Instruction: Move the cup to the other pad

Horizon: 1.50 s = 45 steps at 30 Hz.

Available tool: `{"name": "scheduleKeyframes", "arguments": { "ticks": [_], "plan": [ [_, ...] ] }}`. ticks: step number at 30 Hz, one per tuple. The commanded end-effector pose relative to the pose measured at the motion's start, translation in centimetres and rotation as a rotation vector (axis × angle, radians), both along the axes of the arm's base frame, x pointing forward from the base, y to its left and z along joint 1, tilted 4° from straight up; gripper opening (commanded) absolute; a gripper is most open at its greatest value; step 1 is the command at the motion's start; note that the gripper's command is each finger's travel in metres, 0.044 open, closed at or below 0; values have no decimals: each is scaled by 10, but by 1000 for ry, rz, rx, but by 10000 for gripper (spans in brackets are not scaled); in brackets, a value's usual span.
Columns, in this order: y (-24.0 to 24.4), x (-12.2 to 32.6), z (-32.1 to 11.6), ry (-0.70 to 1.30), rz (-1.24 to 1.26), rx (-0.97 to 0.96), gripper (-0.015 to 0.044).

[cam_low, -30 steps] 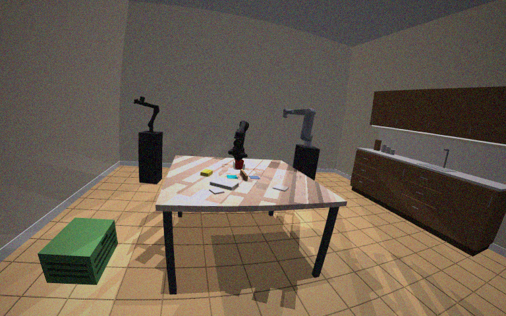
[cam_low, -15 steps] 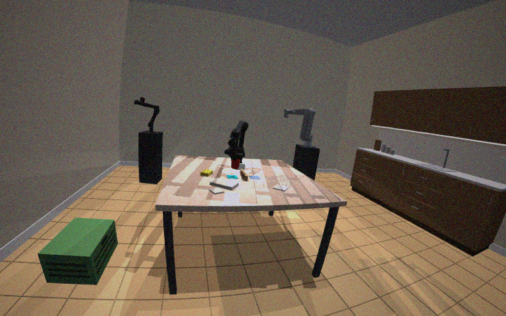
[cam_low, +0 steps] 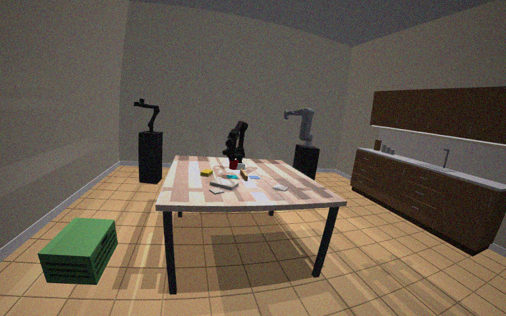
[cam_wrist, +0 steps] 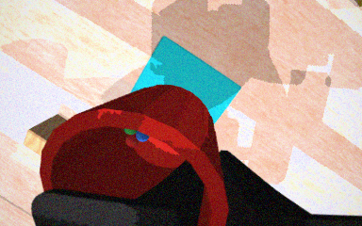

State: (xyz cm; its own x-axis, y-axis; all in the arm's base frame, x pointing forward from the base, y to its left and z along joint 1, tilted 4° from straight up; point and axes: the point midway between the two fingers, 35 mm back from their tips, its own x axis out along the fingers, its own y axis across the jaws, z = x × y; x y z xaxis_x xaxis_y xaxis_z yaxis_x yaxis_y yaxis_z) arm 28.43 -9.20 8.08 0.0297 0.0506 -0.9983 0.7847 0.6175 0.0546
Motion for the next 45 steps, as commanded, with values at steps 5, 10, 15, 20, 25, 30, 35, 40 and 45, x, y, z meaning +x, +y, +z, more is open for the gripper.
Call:
{"name": "scheduleKeyframes", "arguments": {
  "ticks": [5,10,15,20,25,30,35,40,45],
  "plan": [
    [0,0,-15,11,3,2,0],
    [0,0,-23,11,3,2,0],
    [0,0,-30,11,3,2,0],
    [0,0,-38,11,3,2,0],
    [1,0,-46,11,3,2,0],
    [1,0,-54,11,3,2,0],
    [1,0,-62,11,3,2,0],
    [2,-1,-65,11,3,2,0],
    [1,0,-62,5,4,2,0]
  ]
}}
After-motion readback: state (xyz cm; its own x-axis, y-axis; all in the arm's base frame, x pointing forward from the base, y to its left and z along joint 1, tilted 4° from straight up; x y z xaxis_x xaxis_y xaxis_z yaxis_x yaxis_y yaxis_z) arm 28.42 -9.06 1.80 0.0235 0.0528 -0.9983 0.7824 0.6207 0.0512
